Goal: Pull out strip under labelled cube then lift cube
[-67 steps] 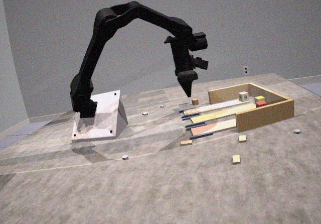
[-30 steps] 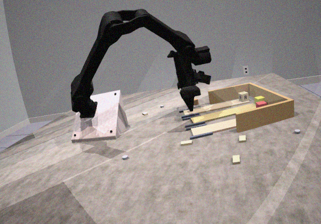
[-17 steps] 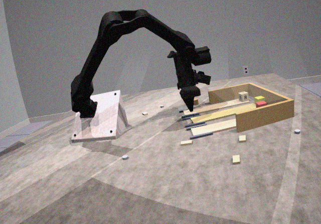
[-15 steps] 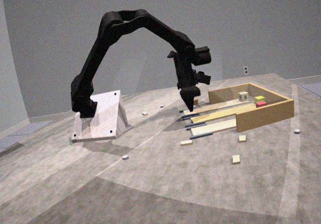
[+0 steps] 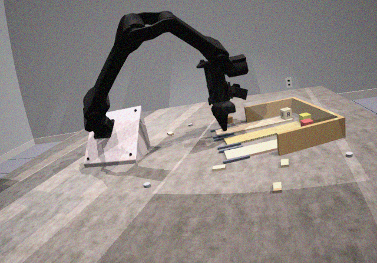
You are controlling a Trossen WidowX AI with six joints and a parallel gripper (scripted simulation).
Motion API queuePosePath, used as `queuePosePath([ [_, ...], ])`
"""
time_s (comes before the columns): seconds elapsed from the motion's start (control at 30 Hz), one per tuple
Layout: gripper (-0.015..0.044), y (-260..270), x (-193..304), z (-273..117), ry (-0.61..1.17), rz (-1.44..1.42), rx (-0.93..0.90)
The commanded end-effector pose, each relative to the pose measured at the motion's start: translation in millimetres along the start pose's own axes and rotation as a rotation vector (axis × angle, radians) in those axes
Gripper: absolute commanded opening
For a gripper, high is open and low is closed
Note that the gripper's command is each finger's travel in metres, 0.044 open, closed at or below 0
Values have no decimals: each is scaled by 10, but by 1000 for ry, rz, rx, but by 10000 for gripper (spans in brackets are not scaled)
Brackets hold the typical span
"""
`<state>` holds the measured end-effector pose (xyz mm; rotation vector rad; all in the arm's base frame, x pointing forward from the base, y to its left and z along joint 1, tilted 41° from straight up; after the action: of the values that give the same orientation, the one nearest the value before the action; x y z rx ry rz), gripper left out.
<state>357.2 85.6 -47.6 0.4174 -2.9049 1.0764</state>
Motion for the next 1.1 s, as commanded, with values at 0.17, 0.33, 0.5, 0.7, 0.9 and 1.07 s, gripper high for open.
queuePosePath([
  [0.17,0,-3,-2,23,1,-5,5],
  [0.33,0,-4,-5,28,1,-5,5],
  [0.5,0,-4,-8,33,1,-5,5],
  [0.7,0,-5,-12,39,1,-5,5],
  [0.9,0,-5,-20,44,1,-5,5],
  [1.07,0,-7,-29,50,1,-5,5],
])
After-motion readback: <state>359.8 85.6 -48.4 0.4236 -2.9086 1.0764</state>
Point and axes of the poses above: the point midway between the two fingers, 35 mm back from their tips, its own z axis out along the fingers, its own y axis across the jaws, x = y × z, the point moved 4 cm from there along -z, back along the fingers, and after that the axes turned 3 degrees about -z, right-handed, at the moved point
